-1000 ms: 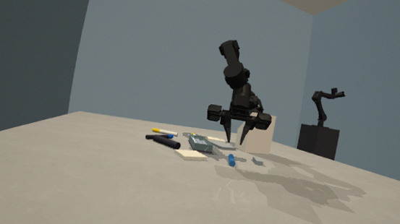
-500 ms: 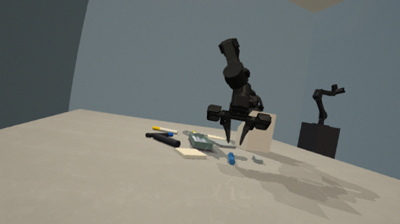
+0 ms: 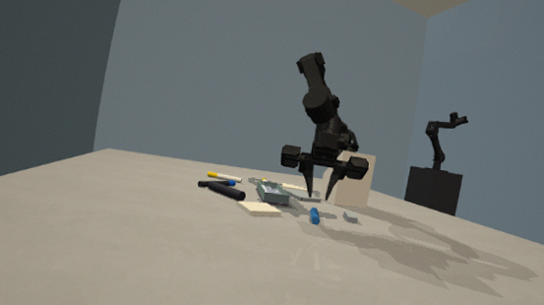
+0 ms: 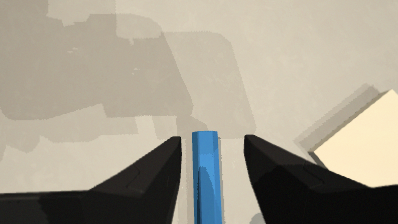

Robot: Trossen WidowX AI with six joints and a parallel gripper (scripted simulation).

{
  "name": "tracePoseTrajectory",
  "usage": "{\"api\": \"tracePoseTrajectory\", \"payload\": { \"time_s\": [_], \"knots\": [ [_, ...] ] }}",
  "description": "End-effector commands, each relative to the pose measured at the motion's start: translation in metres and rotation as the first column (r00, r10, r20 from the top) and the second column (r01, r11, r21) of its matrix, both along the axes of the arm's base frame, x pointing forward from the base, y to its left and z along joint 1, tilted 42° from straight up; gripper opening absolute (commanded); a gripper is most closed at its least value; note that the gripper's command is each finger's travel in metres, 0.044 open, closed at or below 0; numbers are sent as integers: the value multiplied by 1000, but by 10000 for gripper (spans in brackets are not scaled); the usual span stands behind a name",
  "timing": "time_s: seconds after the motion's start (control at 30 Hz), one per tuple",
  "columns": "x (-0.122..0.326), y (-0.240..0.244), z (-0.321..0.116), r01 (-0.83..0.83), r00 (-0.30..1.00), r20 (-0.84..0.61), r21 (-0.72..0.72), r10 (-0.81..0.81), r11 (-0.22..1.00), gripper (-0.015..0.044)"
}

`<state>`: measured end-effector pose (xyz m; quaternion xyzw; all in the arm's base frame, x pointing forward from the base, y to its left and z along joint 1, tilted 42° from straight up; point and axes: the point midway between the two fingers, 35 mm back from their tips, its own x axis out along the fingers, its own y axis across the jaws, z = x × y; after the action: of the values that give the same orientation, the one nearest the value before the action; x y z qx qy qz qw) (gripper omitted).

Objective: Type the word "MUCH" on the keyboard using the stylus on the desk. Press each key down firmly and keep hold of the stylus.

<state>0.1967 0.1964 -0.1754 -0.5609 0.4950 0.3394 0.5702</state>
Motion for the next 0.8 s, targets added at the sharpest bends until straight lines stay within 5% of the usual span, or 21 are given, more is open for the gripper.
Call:
{"api": "tracePoseTrajectory", "payload": {
  "time_s": [0.0,0.77],
  "knots": [
    [-2,-3,-4,-3,1000,-10,-5,3,1000,150],
    [0,-8,-11,-3,1000,-10,-5,3,1000,150]
  ]
}}
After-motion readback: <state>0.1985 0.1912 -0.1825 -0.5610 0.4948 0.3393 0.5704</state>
